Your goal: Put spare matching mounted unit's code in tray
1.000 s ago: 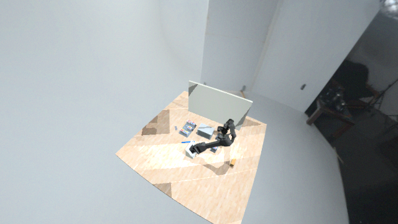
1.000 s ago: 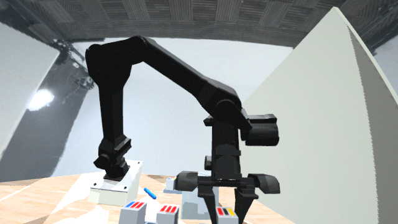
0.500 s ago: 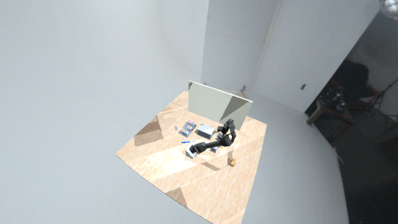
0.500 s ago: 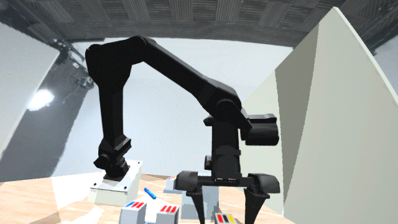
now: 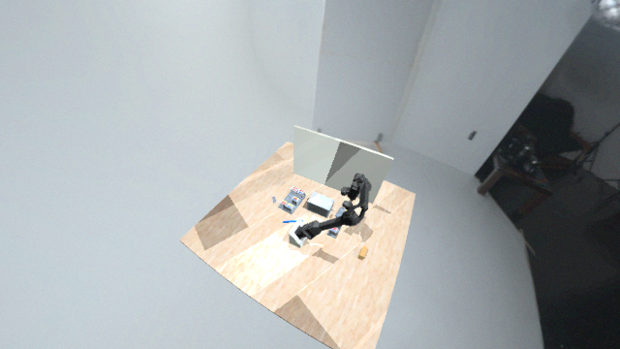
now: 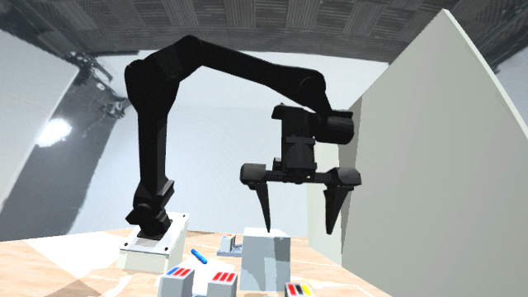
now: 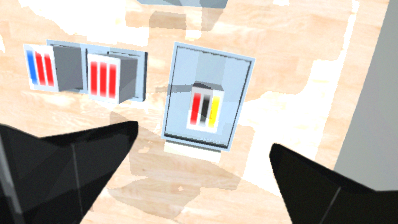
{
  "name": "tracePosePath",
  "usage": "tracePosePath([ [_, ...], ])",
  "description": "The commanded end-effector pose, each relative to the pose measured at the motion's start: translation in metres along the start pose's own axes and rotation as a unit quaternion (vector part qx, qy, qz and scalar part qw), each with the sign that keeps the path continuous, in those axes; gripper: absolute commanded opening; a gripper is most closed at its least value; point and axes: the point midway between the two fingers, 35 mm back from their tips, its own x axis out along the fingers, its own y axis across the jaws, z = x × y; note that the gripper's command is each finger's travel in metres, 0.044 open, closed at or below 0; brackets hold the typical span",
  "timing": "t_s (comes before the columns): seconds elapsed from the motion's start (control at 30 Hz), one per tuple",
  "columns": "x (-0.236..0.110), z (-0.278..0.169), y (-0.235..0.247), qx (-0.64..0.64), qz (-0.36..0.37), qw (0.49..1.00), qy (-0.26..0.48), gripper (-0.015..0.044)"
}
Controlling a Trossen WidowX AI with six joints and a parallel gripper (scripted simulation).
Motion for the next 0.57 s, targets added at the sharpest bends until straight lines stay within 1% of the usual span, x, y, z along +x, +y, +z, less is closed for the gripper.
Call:
tracePosePath([
  [0.0,-0.0123,-0.0028,0.0017,0.004,0.001,1.000,0.005,0.0440],
  [0.13,-0.0123,-0.0028,0.0017,0.004,0.001,1.000,0.005,0.0440],
  [0.17,-0.0073,-0.0010,0.0024,0.000,0.004,1.000,0.002,0.0440],
  [0.53,-0.0073,-0.0010,0.0024,0.000,0.004,1.000,0.002,0.0440],
])
